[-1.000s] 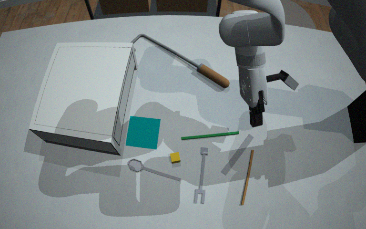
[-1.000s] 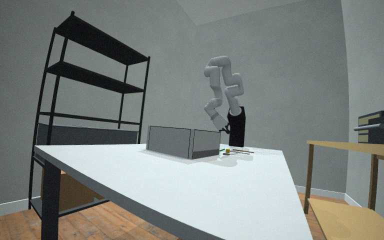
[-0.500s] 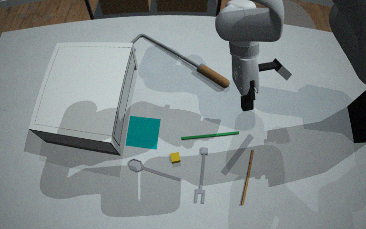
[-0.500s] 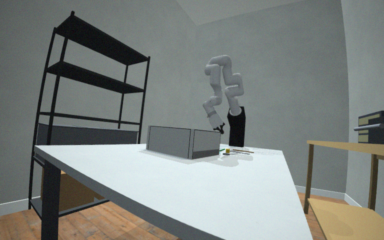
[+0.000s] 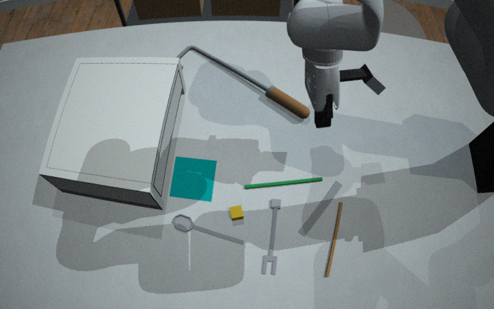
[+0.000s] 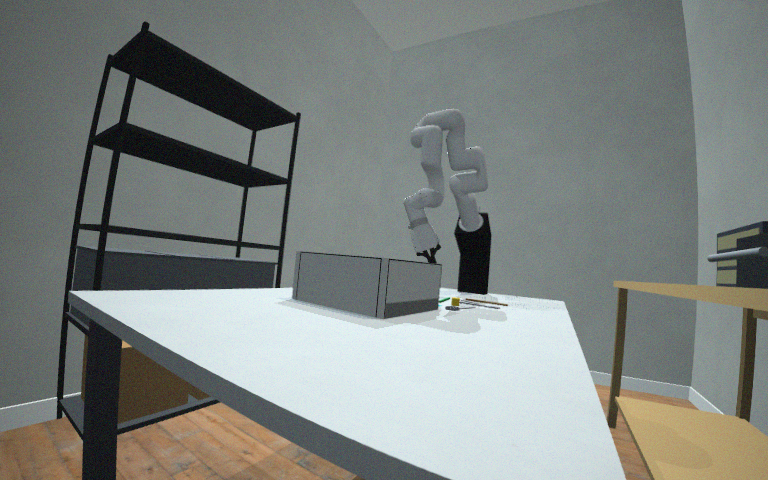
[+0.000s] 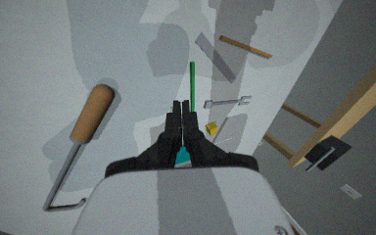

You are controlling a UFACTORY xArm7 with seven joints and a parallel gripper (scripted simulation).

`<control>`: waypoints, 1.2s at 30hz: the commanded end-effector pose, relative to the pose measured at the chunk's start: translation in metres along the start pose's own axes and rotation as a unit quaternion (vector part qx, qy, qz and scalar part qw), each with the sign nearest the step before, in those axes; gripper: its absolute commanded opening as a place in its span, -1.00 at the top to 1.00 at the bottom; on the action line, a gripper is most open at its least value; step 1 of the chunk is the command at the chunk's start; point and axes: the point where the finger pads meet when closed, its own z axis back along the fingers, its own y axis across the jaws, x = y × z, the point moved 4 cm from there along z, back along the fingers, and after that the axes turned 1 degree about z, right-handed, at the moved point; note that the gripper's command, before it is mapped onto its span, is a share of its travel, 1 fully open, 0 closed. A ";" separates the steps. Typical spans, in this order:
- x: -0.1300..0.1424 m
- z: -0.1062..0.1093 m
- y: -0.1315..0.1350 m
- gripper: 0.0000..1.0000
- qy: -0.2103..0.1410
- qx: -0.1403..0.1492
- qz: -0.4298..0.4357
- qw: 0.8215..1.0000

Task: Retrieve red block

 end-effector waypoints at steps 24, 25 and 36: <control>0.024 0.065 -0.058 1.00 -0.035 -0.160 -0.050 0.985; 0.024 0.065 -0.058 1.00 -0.035 -0.160 -0.050 0.985; 0.028 0.081 -0.068 1.00 -0.045 -0.192 -0.061 0.978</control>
